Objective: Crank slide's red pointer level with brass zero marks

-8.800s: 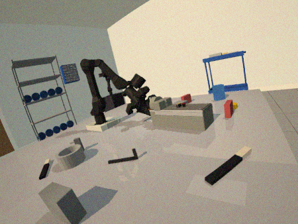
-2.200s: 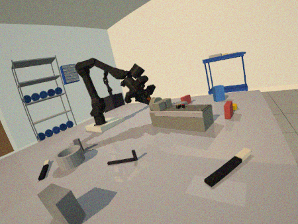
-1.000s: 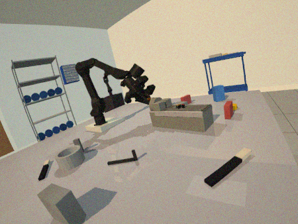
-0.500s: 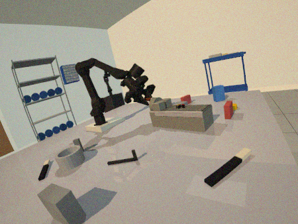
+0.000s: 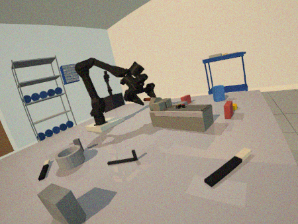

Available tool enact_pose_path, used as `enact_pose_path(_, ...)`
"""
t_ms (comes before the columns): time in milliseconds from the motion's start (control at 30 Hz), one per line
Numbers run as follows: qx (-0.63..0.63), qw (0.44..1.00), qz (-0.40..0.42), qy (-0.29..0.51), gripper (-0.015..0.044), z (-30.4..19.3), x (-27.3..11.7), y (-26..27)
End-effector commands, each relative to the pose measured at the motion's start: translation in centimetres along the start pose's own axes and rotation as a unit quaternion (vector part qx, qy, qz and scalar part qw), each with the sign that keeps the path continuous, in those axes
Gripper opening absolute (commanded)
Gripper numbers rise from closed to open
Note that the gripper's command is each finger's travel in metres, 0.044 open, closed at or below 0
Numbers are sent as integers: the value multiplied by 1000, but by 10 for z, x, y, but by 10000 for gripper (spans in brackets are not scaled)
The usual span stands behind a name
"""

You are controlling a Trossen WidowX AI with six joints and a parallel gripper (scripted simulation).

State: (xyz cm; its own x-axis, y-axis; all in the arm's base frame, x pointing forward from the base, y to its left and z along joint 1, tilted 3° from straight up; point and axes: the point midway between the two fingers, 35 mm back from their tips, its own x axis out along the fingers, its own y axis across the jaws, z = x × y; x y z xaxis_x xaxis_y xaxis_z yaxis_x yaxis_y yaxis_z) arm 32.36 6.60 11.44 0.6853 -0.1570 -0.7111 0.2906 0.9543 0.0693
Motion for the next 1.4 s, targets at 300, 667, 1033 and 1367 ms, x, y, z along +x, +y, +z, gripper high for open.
enact_pose_path(300, 2, 1000, 5, -6, 440, 34, -34, 1)
enact_pose_path(667, -7, 1000, 8, 1, 440, 69, -56, 1)
enact_pose_path(1033, -76, 995, 58, 42, 440, 121, -15, -14)
enact_pose_path(1367, -140, 982, 117, 50, 440, 159, 19, -37)
